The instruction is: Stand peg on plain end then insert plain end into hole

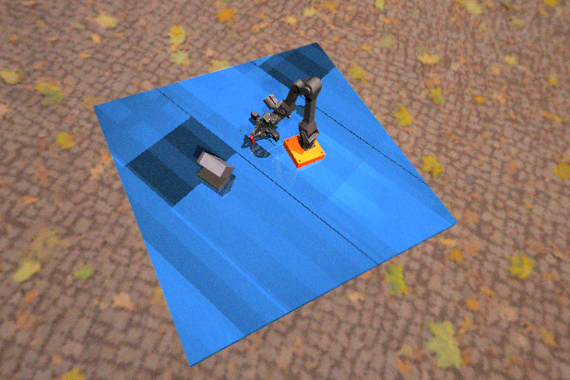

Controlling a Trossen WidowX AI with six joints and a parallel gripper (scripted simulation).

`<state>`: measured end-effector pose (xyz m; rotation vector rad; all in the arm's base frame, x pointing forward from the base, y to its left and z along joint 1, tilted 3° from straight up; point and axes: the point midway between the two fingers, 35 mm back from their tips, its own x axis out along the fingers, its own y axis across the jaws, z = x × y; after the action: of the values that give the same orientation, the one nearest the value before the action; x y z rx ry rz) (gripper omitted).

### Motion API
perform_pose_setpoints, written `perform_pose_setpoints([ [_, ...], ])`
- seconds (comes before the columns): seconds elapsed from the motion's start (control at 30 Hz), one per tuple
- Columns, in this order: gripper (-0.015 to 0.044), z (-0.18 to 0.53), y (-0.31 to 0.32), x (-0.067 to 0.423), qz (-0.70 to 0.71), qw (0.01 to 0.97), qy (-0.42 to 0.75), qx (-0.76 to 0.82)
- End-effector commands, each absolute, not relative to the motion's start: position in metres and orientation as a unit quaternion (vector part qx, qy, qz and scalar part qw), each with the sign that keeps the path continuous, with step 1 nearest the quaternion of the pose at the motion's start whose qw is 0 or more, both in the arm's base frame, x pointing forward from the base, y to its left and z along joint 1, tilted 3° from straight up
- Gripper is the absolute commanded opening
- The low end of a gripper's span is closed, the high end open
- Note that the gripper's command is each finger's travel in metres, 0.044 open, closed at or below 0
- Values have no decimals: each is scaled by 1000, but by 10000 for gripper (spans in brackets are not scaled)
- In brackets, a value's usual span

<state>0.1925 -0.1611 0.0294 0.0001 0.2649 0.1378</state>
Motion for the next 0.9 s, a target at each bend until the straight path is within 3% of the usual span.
perform_pose_setpoints([
  [0.0, 51, 27, -160, 190, 69, 991, 115, 4],
  [0.87, 51, 23, -162, 185, 68, 993, 96, 2],
])
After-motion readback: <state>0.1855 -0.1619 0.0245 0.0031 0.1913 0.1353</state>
